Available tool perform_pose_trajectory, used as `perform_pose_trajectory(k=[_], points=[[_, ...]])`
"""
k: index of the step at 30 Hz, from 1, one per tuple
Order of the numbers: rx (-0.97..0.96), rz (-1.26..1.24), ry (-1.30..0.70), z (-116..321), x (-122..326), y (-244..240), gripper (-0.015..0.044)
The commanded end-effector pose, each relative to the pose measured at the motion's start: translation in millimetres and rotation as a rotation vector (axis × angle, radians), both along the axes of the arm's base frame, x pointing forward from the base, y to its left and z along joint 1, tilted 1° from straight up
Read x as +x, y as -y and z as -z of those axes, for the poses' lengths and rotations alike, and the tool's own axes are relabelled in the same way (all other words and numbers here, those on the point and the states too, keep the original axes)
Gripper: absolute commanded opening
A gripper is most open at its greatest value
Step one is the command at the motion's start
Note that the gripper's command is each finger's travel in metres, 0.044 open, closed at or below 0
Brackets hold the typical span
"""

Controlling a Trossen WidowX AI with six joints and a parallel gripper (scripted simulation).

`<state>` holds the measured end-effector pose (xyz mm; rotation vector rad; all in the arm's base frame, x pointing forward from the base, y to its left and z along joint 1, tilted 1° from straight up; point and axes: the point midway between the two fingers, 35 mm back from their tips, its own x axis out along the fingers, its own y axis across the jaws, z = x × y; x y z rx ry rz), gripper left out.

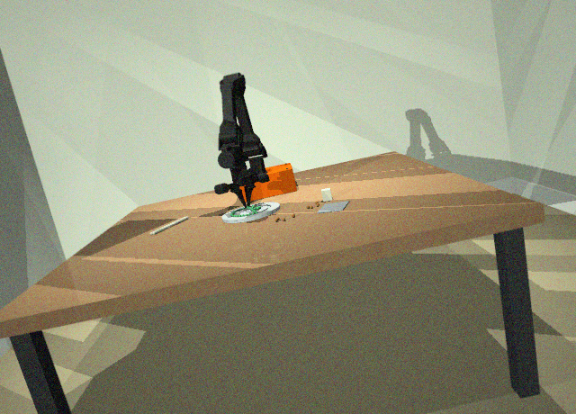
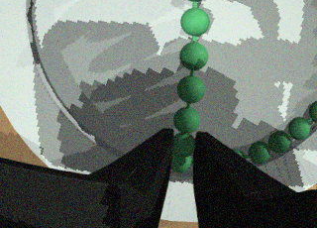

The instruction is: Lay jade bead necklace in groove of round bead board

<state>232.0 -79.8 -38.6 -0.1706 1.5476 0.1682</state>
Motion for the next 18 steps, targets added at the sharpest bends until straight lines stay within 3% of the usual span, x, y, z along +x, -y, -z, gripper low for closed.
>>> perform_pose_trajectory(k=[1,18], points=[[0.000,0.000,0.001,-0.2,0.2,0.1,0.0000],[0.000,0.005,-0.005,-6.0,-4.6,-2.9,0.0000]])
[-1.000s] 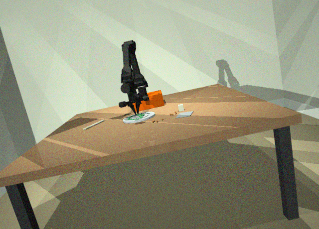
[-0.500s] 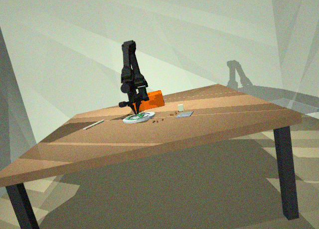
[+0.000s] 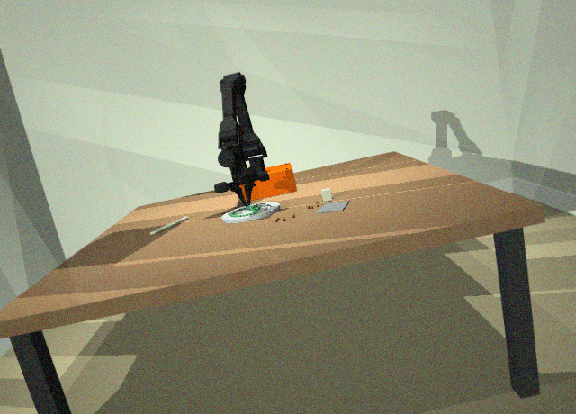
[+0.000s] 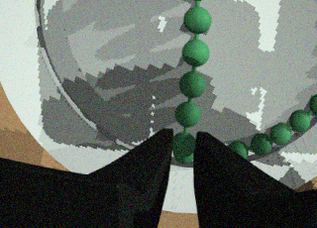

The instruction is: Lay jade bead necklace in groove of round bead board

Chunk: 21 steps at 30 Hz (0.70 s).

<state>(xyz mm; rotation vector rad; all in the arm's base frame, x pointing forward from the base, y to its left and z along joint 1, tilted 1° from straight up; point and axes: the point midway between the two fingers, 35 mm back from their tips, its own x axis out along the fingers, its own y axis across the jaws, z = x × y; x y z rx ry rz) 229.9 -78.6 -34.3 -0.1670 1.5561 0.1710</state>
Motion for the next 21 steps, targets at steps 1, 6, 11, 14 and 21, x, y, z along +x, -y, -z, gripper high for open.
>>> perform_pose_trajectory(k=[1,6,11,14,21], points=[[-0.003,0.004,0.003,-1.6,-5.0,-3.7,0.0000],[-0.002,0.004,0.003,-1.4,-11.3,-8.3,0.0000],[-0.002,0.004,0.003,4.3,-11.3,-8.3,0.0000],[-0.002,0.004,0.003,6.7,-11.3,-8.3,0.0000],[-0.003,-0.001,0.010,3.4,-9.5,-8.0,0.0157]])
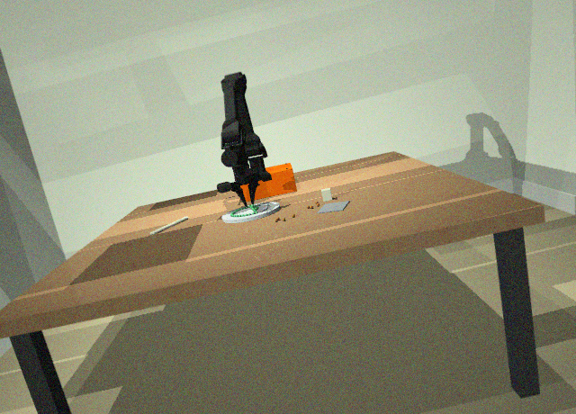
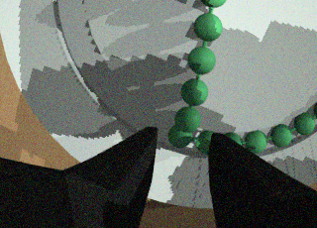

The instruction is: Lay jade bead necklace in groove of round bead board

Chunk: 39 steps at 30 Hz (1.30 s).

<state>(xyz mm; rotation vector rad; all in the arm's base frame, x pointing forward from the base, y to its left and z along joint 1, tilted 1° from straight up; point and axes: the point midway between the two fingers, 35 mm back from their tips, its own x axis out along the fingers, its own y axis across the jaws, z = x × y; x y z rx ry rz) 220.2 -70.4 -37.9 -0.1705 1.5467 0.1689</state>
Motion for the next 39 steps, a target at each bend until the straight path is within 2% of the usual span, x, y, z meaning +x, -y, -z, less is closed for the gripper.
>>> perform_pose_trajectory(k=[1,11,39], points=[[-0.001,0.000,0.001,-0.2,0.2,0.2,0.0184],[0.003,0.001,-0.008,-1.4,-1.7,-0.5,0.0440],[0.000,0.005,-0.007,-5.0,-1.7,-0.5,0.0440]])
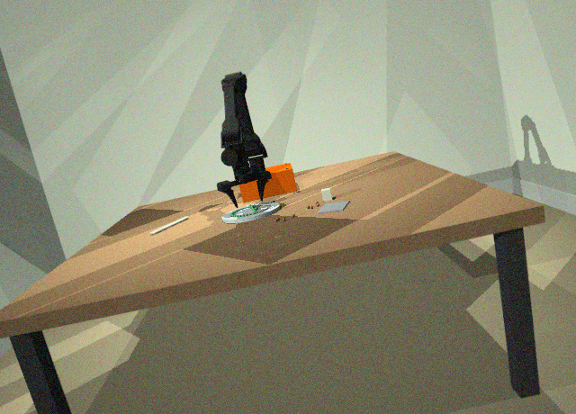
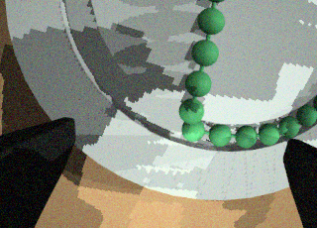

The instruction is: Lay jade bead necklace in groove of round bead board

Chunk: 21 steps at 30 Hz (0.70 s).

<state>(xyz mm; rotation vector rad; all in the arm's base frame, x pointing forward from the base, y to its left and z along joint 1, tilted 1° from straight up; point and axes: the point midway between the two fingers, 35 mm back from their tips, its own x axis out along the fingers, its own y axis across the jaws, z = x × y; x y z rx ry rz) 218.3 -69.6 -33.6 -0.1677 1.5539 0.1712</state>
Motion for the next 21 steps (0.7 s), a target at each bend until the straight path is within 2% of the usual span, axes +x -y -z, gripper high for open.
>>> perform_pose_trajectory(k=[1,8,13,21], points=[[-0.002,0.005,0.001,-0.6,0.1,0.3,0.0440],[-0.003,-0.048,0.002,-32.0,11.2,-0.5,0.0256],[-0.003,-0.050,0.002,-26.7,11.6,-0.6,0.0125],[-0.004,-0.045,0.011,-22.8,13.4,-0.1,0.0120]])
